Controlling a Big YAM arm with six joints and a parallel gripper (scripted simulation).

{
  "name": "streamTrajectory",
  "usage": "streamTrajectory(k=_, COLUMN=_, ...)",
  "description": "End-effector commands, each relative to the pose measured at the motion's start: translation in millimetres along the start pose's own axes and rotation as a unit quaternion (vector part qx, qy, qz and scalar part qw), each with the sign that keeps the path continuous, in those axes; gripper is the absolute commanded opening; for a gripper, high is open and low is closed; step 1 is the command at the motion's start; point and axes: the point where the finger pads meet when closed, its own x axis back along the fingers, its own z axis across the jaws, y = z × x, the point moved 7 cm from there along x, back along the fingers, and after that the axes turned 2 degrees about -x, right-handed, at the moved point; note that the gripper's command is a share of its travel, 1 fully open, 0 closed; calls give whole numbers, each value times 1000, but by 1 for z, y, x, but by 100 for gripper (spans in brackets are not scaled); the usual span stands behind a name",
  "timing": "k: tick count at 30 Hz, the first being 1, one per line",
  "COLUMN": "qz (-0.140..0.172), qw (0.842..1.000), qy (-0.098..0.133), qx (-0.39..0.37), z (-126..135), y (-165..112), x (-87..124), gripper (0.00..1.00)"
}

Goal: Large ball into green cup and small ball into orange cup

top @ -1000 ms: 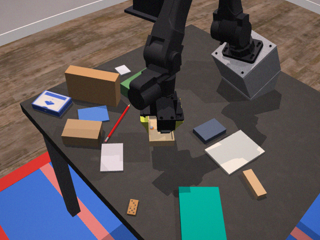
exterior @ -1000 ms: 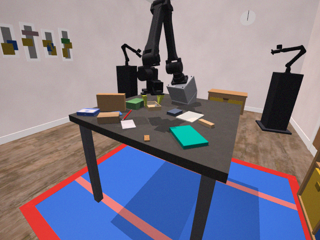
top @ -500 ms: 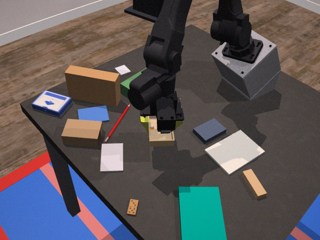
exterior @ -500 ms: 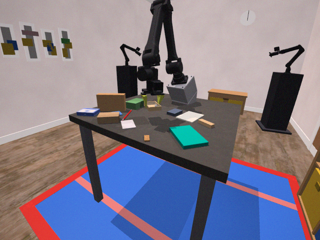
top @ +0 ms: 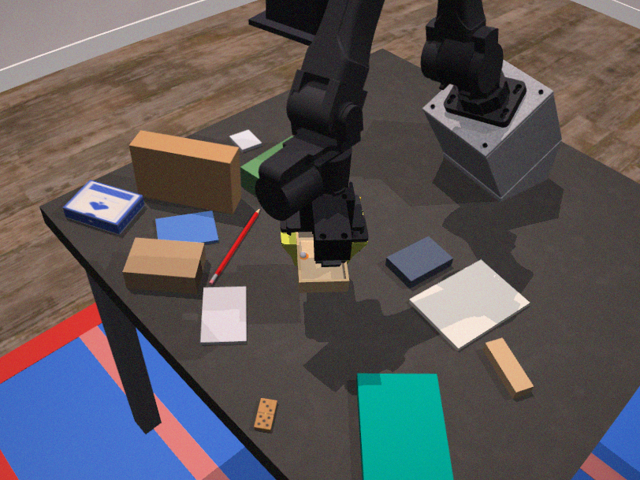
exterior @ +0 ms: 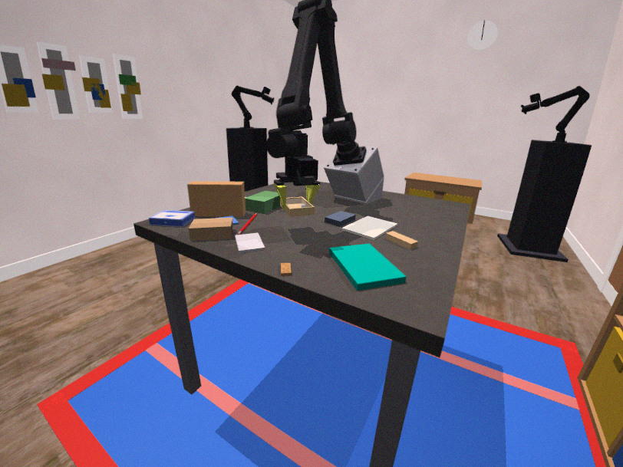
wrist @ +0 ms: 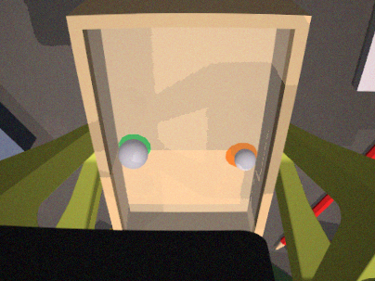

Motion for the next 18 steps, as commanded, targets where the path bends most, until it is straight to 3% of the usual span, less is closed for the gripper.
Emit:
streamTrajectory(k=1, qz=-6, qw=1000, qy=-7, qx=-4, z=-10, y=7, x=6, gripper=69)
streamTrajectory(k=18, qz=-8, qw=1000, qy=-10, qx=-5, z=-10, y=8, x=6, gripper=69)
